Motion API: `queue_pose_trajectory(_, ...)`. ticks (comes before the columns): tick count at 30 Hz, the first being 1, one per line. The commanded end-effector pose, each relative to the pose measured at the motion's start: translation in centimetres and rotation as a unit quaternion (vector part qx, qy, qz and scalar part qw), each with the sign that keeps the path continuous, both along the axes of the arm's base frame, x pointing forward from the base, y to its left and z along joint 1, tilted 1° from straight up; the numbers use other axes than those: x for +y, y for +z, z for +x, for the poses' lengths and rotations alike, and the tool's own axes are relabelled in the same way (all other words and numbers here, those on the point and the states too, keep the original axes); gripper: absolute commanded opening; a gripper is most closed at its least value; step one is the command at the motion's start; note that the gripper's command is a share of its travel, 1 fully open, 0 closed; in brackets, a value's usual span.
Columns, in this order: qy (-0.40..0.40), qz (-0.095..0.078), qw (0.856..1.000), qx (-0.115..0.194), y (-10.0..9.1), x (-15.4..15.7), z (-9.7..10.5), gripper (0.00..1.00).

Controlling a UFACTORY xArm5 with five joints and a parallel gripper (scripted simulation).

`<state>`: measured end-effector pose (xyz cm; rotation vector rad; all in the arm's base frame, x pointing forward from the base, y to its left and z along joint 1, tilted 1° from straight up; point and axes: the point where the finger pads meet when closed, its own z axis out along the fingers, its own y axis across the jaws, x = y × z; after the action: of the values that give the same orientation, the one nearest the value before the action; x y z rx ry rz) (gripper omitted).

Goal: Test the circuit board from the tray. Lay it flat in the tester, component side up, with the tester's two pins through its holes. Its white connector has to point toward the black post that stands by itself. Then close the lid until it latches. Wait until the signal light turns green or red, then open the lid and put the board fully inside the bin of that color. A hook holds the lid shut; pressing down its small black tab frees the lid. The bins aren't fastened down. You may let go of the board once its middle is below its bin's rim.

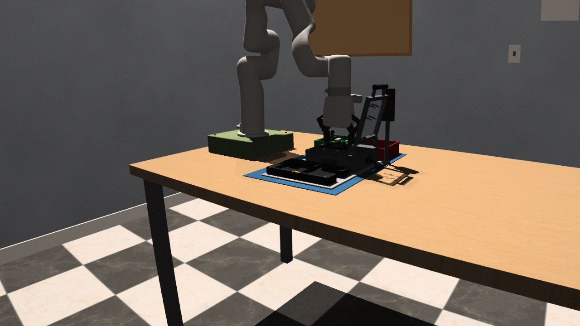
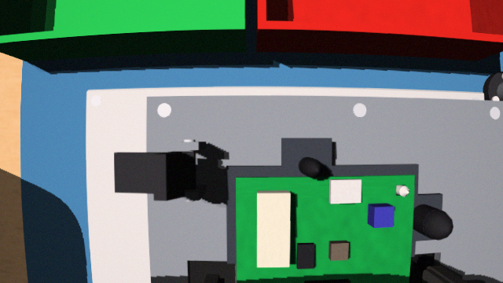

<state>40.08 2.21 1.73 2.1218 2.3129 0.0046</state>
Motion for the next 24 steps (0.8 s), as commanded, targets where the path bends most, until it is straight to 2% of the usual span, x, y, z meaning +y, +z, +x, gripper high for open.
queue_pose_trajectory(1,0.0,0.0,1.0,-0.002,0.8,0.0,0.1,1.0)
queue_pose_trajectory(6,0.0,0.0,1.0,-0.002,3.1,0.0,0.1,1.0)
queue_pose_trajectory(12,0.0,0.0,1.0,-0.002,7.9,-0.1,0.1,1.0)
queue_pose_trajectory(14,0.0,0.0,1.0,-0.002,7.9,-0.1,0.1,1.0)
queue_pose_trajectory(17,0.0,0.0,1.0,-0.002,10.8,-0.1,0.1,1.0)
queue_pose_trajectory(24,0.0,0.0,1.0,-0.002,15.9,-0.1,0.0,1.0)
